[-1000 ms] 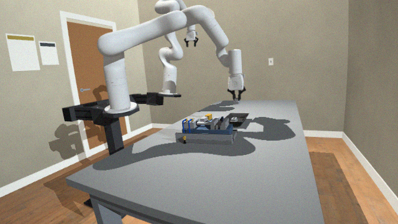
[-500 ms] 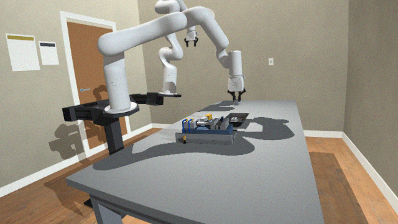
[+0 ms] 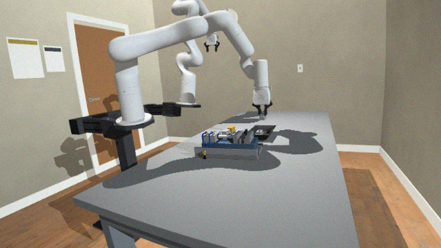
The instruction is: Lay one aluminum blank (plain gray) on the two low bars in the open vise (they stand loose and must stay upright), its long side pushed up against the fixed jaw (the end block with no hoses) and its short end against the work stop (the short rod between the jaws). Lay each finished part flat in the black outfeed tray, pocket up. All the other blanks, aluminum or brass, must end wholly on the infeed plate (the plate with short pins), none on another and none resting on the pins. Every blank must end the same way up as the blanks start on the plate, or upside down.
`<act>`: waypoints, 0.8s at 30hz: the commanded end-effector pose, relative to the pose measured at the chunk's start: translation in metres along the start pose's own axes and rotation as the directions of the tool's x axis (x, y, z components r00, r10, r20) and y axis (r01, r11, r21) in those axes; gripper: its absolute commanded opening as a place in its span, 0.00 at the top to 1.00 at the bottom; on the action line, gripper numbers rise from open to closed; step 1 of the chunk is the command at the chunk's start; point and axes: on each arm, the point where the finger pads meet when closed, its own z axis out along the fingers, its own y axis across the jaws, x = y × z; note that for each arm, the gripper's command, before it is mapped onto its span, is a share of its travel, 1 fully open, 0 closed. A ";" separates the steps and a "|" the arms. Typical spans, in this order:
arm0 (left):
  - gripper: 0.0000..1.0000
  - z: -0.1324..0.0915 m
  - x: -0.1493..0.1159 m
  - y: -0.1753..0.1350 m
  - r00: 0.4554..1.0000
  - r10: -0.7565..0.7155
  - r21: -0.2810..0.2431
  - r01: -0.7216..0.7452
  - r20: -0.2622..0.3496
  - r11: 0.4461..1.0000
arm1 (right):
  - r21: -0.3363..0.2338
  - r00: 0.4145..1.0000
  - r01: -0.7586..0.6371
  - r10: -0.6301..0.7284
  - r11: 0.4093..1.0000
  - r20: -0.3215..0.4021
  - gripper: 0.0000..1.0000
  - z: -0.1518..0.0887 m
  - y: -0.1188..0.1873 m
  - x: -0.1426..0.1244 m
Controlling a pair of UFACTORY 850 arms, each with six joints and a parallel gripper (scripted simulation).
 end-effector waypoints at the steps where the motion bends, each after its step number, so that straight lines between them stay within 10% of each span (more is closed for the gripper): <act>1: 0.00 -0.001 0.000 0.000 1.000 0.000 0.000 0.000 -0.002 1.000 | -0.002 1.000 0.000 0.000 1.000 -0.001 1.00 0.007 0.001 0.001; 24: 0.00 -0.001 0.000 0.000 1.000 0.000 0.000 0.000 -0.002 1.000 | -0.002 1.000 0.000 0.000 1.000 -0.001 1.00 0.048 0.001 0.001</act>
